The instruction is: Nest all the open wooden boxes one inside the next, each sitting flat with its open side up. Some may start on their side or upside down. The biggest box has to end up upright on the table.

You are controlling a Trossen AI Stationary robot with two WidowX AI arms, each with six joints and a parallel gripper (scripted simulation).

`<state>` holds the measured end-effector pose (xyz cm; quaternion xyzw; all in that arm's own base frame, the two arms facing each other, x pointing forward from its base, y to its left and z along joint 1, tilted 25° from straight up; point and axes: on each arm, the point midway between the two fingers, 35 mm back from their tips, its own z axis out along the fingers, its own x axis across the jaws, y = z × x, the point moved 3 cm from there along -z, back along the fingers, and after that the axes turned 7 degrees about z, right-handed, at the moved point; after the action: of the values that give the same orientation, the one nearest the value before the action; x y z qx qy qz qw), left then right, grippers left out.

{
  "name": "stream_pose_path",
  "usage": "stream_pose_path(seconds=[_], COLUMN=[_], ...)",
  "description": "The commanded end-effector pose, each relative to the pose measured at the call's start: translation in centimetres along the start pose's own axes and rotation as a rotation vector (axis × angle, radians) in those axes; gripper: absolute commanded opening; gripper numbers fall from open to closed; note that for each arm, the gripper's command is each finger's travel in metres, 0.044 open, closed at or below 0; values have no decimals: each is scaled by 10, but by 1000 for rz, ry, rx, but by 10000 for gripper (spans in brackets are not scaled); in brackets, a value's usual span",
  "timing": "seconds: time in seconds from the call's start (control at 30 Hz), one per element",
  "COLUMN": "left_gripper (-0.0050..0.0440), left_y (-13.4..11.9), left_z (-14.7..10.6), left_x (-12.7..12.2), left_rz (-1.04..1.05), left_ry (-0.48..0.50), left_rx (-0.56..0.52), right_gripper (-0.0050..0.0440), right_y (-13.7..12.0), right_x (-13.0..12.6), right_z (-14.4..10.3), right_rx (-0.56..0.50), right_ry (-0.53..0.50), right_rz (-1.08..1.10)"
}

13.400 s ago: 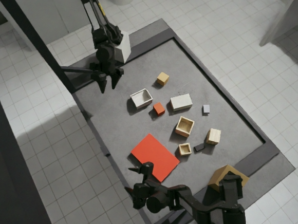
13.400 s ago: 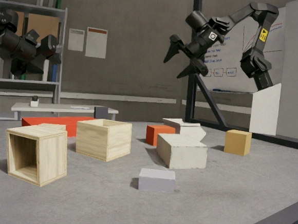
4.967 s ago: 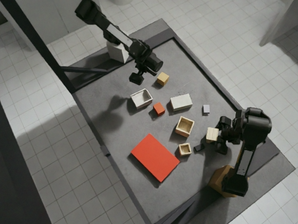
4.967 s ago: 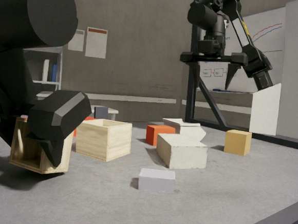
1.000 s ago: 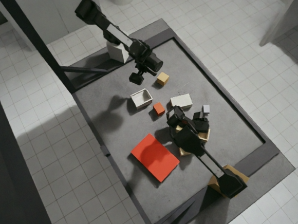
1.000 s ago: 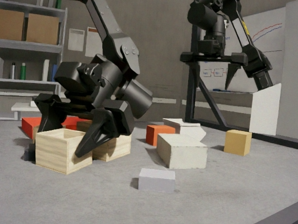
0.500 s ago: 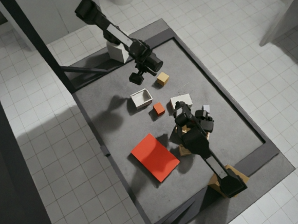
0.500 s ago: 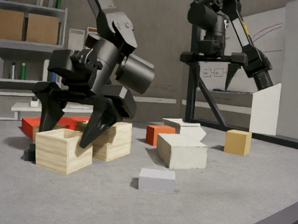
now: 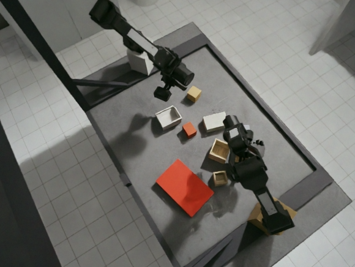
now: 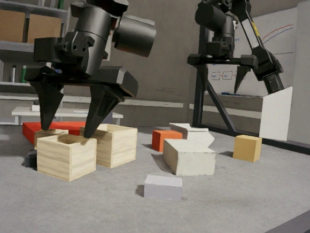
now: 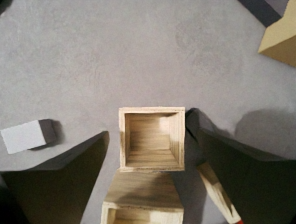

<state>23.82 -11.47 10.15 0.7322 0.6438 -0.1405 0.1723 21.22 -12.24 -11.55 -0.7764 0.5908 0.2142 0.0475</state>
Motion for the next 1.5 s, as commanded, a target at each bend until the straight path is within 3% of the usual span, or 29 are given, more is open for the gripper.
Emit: stream_pose_path(seconds=[0.0,0.3,1.47], left_gripper=[400,400,400], left_y=[3,3,3], left_z=[-3,-3,-5], left_x=[-1,-1,-2], left_rz=[-2,-2,8], left_ry=[0,0,-3], left_rx=[-13,-13,-19], right_gripper=[400,400,400], right_y=[5,17,14], right_x=[2,4,7], right_z=[-12,-26,-26], right_rx=[114,322,314], right_ry=[9,-14,-11], right_rz=[-4,-6,-4])
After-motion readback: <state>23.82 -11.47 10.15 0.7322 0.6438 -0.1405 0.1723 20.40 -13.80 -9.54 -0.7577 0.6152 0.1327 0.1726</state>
